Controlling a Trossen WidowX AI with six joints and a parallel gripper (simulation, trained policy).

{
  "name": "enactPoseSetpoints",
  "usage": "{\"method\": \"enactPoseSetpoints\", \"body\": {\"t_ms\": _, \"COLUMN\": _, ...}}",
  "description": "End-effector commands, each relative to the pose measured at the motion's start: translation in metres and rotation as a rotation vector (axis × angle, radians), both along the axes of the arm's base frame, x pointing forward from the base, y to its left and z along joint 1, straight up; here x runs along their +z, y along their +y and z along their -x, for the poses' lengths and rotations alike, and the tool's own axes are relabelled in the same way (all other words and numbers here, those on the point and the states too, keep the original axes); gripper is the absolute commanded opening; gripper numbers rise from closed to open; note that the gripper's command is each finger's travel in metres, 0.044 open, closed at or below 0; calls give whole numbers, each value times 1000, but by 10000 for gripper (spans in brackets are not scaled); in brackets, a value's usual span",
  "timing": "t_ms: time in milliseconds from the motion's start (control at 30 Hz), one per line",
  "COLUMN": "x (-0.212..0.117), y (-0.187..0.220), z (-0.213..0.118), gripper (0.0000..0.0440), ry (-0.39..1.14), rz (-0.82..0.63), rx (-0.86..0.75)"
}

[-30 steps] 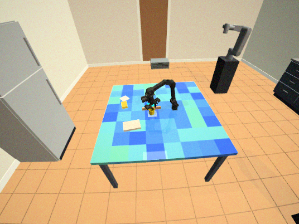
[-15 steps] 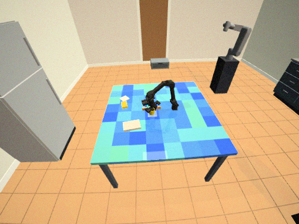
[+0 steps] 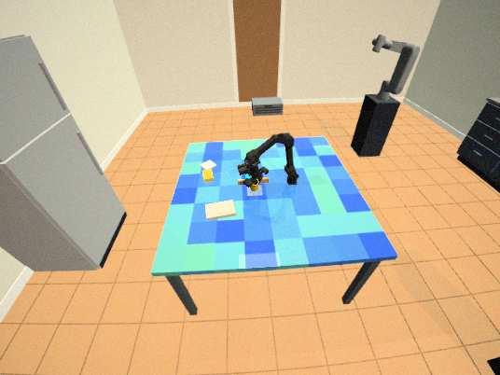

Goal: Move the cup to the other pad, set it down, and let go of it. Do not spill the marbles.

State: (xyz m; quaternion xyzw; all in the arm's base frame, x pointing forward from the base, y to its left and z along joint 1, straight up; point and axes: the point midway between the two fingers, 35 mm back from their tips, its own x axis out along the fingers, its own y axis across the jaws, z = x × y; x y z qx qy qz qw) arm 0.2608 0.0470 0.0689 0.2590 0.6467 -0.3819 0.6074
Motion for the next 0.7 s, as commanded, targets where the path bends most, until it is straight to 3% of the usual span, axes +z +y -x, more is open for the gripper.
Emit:
{"method": "enactPoseSetpoints", "body": {"t_ms": 0, "x": 13, "y": -4, "z": 0, "gripper": 20, "ry": -30, "rz": -6, "rx": -14}}
{"method": "enactPoseSetpoints", "body": {"t_ms": 667, "x": 66, "y": -36, "z": -8, "gripper": 13, "ry": -160, "rz": -36, "rx": -188}}
